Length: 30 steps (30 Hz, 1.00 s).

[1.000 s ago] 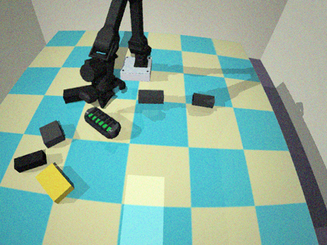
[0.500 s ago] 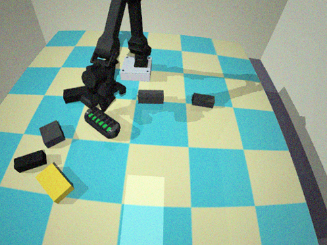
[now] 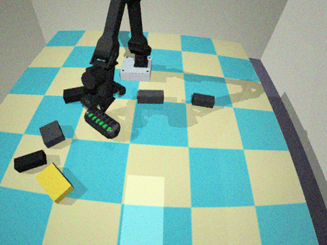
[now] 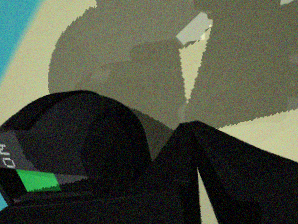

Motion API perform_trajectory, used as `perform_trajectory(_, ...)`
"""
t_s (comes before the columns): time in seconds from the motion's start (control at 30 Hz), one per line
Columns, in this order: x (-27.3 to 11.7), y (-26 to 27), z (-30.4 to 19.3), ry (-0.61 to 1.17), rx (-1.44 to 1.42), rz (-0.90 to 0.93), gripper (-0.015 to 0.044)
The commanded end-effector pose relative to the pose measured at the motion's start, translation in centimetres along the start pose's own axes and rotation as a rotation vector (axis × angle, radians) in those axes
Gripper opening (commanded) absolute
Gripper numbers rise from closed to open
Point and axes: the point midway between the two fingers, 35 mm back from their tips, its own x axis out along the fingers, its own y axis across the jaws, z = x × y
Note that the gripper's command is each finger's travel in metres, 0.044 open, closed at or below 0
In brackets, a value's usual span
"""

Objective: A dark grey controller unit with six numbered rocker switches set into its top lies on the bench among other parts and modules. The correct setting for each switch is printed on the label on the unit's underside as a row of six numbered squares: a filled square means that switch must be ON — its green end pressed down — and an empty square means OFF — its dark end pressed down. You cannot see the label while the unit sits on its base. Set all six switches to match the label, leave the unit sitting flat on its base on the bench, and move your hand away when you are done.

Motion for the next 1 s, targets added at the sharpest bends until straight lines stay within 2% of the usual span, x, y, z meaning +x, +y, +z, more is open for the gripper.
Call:
perform_trajectory(0.0, 0.0, 0.4, -0.1, 0.003, -0.003, 0.005, 0.0000)
perform_trajectory(0.97, 0.3, 1.6, 0.0, 0.003, -0.003, 0.006, 0.0000)
